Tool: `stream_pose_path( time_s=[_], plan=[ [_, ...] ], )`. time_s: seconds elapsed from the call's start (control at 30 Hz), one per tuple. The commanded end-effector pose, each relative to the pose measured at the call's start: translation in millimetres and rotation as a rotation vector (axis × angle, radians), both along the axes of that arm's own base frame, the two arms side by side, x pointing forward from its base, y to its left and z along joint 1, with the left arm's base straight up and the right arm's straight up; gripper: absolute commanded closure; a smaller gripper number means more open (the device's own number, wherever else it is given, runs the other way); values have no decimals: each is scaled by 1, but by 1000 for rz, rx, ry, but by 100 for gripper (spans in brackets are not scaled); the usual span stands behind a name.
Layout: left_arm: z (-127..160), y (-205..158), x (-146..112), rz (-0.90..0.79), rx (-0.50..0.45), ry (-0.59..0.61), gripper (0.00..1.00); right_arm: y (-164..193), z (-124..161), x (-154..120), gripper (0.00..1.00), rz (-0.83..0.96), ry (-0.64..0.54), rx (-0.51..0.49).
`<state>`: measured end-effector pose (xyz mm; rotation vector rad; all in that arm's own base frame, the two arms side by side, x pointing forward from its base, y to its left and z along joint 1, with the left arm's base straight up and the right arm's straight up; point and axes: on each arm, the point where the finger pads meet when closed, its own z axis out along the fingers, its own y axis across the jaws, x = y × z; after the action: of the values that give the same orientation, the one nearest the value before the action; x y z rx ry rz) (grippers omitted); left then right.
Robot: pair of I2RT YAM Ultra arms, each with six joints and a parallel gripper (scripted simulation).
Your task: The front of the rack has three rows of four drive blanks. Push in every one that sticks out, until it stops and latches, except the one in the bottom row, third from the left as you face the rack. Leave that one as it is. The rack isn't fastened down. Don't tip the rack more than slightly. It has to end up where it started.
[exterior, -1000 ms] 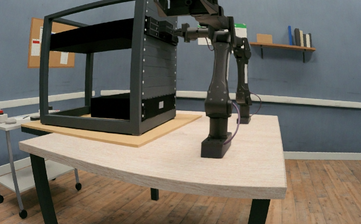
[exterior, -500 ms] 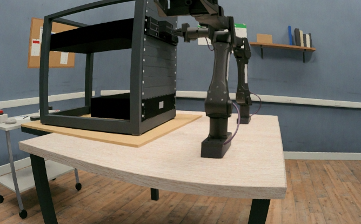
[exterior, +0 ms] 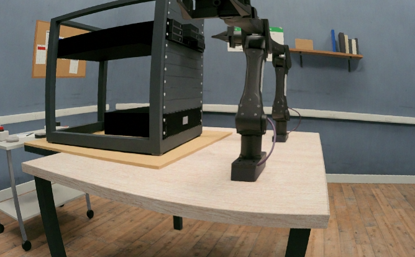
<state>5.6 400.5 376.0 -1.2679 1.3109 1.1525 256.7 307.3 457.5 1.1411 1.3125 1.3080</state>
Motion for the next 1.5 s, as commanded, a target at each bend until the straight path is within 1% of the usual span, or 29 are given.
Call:
stream_pose_path(
  time_s=[0.0, 0.1, 0.23, 0.67, 0.73, 0.77, 0.83, 0.9, 0.97, 1.17, 1.27, 1.37, 1.4, 1.43, 1.47],
  plan=[
    [40, -3, -4, 12, 110, -16, 0, -19, 5, -20, 100, -46, -3, -4],
    [40, -3, -4, 12, 110, -16, 0, -21, 13, -24, 100, -46, -7, 19],
    [40, -3, -4, 12, 110, -16, 0, -25, 14, -20, 100, -61, -7, 20],
    [40, -3, -4, 12, 110, -16, 0, -24, 16, -21, 100, -58, -9, 28],
    [40, -3, -4, 12, 110, -16, 0, -6, 8, -23, 100, -46, -4, 3],
    [40, -3, -4, 12, 110, -16, 0, -3, 8, -23, 100, -46, -4, 3],
    [40, -3, -4, 12, 110, -16, 0, 7, 9, -24, 100, -46, -8, 29],
    [40, -3, -4, 12, 110, -16, 0, 20, 7, -26, 100, -46, -8, 29],
    [40, -3, -4, 12, 110, -16, 0, 20, 7, -26, 100, -46, -8, 29],
    [40, -3, -4, 12, 110, -16, 0, 67, -1, -33, 100, -46, -7, 29],
    [40, -3, -4, 12, 110, -16, 0, 84, -4, -35, 100, -46, -6, 30],
    [40, -3, -4, 12, 110, -16, 0, 92, -5, -36, 100, -47, -6, 30],
    [40, -3, -4, 12, 110, -16, 0, 89, -1, -35, 100, -51, -7, 40],
    [40, -3, -4, 12, 110, -16, 0, 80, 9, -36, 100, -51, -10, 65],
    [40, -3, -4, 12, 110, -16, 0, 80, 9, -35, 100, -55, -10, 65]
  ],
)
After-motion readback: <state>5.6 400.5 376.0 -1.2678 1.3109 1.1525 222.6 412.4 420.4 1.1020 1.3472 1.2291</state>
